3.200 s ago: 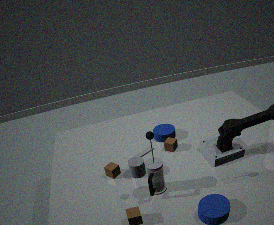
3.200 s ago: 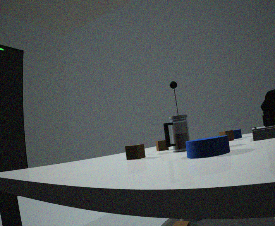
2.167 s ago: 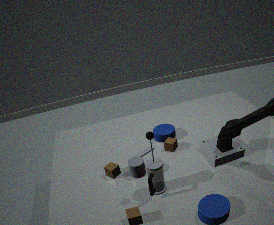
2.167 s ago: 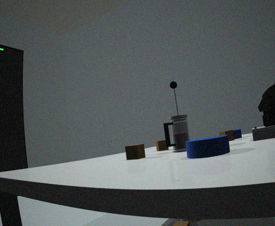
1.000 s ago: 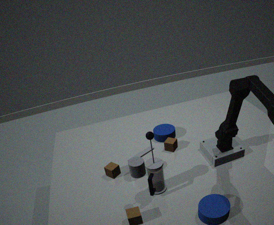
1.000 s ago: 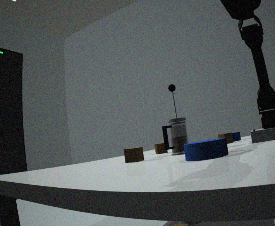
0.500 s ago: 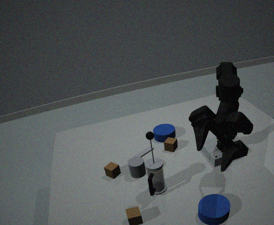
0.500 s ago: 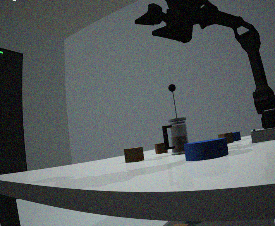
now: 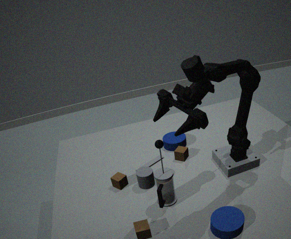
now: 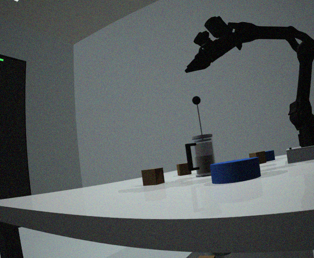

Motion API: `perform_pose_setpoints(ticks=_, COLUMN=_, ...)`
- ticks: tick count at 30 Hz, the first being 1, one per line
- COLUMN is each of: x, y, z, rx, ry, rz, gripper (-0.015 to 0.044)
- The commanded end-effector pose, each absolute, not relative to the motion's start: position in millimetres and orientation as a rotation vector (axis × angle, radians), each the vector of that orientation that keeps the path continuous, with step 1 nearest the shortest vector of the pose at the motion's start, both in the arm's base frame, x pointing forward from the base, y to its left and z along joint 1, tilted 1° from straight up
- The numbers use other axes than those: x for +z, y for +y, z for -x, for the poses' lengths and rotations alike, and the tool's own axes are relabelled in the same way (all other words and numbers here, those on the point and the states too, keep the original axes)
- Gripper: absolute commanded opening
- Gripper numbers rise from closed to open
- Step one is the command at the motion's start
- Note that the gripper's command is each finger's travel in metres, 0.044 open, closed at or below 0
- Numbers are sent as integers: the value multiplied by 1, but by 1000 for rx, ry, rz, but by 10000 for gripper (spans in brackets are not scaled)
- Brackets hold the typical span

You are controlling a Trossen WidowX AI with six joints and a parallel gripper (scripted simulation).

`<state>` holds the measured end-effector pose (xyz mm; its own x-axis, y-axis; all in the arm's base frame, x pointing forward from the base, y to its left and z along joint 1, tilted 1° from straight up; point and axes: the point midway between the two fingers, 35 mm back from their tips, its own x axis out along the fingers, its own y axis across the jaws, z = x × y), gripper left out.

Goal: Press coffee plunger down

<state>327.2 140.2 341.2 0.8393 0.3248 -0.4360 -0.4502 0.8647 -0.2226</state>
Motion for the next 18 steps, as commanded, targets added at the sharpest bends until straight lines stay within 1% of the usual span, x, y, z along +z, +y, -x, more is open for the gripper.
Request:
perform_pose_setpoints(ticks=1, x=329, y=80, z=-315, rx=256, ry=497, rz=96, gripper=440)
perform_pose_setpoints(ticks=6, x=319, y=71, z=-313, rx=224, ry=510, rz=56, gripper=440)
perform_pose_setpoints(ticks=13, x=268, y=71, z=-312, rx=222, ry=510, rz=55, gripper=440)
perform_pose_setpoints(ticks=18, x=268, y=70, z=-311, rx=221, ry=510, rz=55, gripper=440)
